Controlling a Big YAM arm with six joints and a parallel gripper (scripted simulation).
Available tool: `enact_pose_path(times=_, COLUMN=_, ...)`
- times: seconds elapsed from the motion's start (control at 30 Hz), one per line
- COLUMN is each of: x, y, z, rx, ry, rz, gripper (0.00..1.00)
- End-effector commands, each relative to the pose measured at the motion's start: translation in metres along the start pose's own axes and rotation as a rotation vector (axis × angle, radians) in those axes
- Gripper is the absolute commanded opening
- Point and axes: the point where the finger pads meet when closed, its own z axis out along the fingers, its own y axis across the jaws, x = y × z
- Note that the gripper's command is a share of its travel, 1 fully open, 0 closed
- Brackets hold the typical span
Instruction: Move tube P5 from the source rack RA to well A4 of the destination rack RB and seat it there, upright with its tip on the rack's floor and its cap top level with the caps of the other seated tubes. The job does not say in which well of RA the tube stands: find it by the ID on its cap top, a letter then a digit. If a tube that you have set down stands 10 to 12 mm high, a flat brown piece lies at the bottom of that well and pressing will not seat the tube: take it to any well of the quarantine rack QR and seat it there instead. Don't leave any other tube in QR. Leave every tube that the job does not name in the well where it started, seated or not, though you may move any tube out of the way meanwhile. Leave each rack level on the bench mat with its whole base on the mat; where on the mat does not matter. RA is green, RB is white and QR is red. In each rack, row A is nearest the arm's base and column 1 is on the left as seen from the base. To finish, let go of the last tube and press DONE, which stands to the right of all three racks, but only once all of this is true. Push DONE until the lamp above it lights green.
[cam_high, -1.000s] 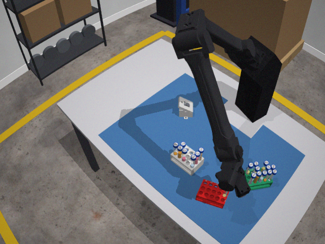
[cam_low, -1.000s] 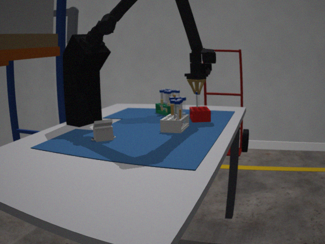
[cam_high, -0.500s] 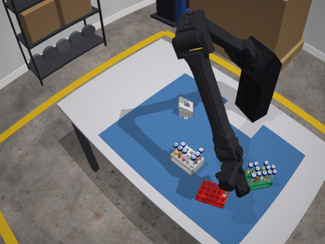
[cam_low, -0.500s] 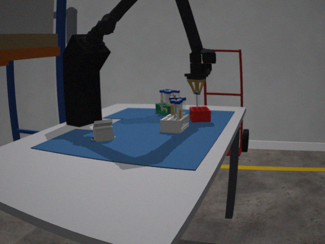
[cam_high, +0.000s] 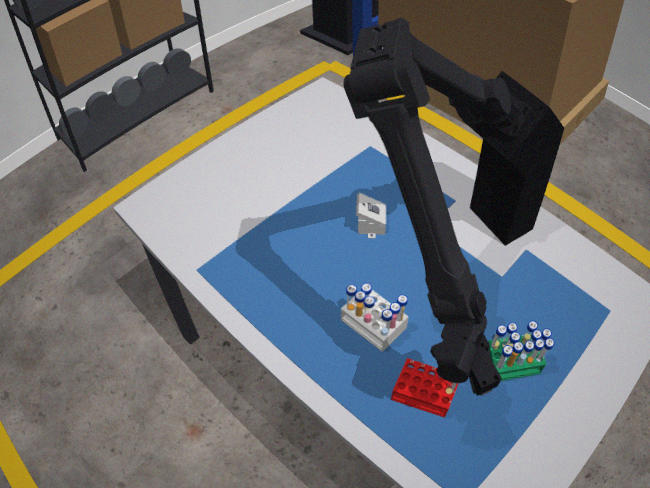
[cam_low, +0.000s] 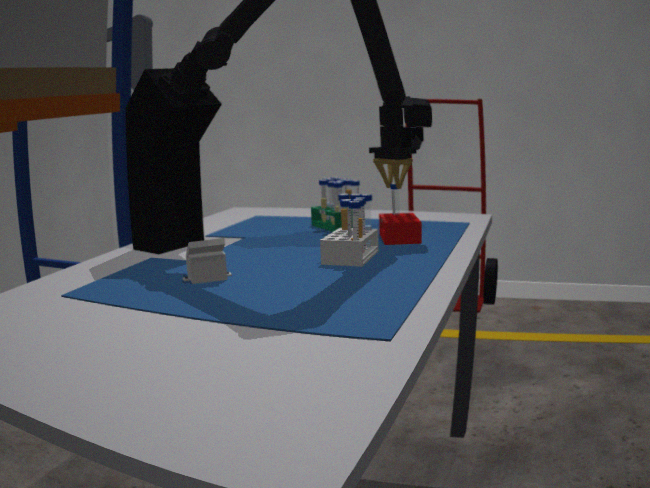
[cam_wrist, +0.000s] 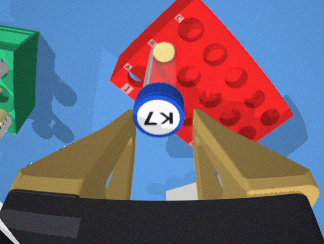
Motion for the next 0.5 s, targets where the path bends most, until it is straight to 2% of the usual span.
enact_pose_path(times=0.0, x=-0.009, y=-0.008, z=-0.006, rx=0.014, ry=-0.021, rz=0.006, gripper=0.30)
enact_pose_path(times=0.4, x=-0.009, y=-0.008, z=-0.006, rx=0.014, ry=-0.021, rz=0.006, gripper=0.30)
enact_pose_path(times=0.43, x=-0.013, y=-0.014, z=-0.018, rx=0.021, ry=-0.032, rz=0.009, gripper=0.30)
enact_pose_path(times=0.47, x=-0.014, y=-0.007, z=-0.022, rx=0.016, ry=-0.033, rz=0.007, gripper=0.30)
